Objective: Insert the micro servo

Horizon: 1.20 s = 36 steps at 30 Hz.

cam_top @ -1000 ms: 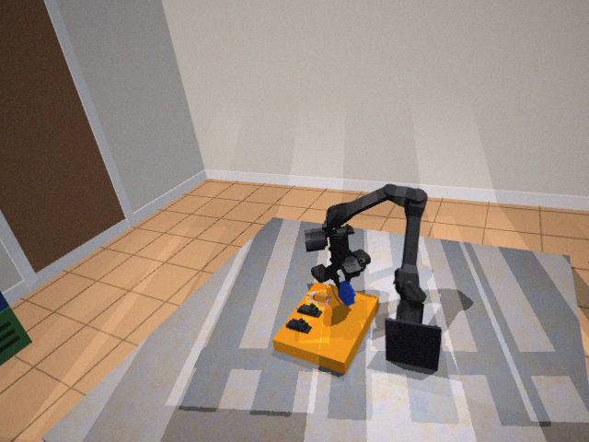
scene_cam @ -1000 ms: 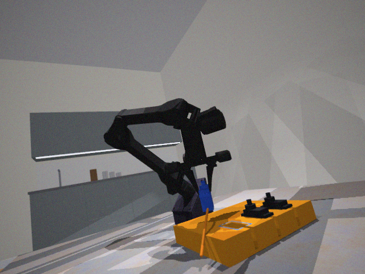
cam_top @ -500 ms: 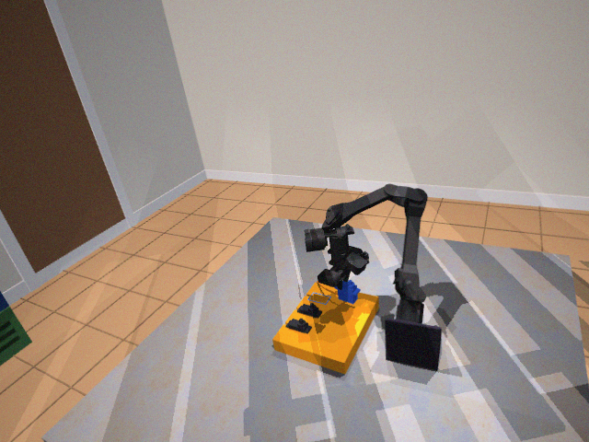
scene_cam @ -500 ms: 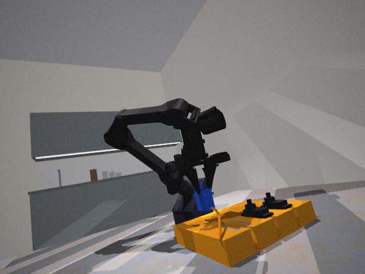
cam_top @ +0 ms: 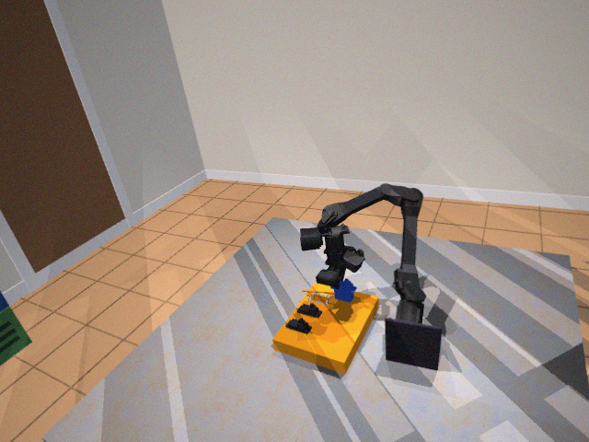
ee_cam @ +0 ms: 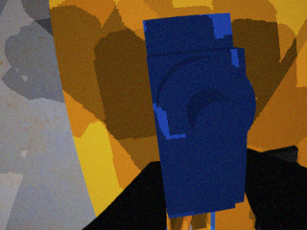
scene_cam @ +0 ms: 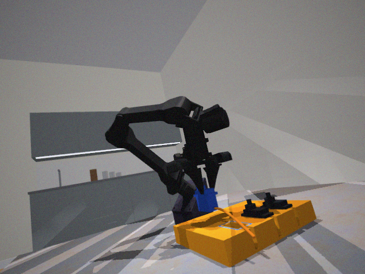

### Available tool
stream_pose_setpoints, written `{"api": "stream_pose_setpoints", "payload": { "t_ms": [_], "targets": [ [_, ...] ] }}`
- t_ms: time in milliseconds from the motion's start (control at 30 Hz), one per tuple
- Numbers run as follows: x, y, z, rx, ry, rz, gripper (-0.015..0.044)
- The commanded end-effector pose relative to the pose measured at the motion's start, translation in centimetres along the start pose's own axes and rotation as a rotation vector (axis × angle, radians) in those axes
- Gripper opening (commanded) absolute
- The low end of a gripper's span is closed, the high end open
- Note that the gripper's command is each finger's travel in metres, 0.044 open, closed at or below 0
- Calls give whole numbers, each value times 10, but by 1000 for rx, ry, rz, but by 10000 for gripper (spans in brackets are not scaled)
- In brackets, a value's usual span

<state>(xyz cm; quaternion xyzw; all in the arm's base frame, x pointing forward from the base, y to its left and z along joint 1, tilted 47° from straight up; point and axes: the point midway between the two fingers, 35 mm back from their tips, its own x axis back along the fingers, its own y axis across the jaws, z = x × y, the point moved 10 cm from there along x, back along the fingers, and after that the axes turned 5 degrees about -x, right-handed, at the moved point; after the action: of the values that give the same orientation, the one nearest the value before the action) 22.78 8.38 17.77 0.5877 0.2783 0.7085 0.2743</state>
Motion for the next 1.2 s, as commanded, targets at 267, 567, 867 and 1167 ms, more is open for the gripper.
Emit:
{"api": "stream_pose_setpoints", "payload": {
  "t_ms": [267, 567, 867, 1167],
  "targets": [
    [1, -4, 47, 2, 6, 0, 0],
    [1, -7, 81, 0, 8, 0, 0],
    [-1, -8, 94, 0, 8, 0, 0],
    [-14, -7, 94, -1, 8, -1, 0]
  ]
}}
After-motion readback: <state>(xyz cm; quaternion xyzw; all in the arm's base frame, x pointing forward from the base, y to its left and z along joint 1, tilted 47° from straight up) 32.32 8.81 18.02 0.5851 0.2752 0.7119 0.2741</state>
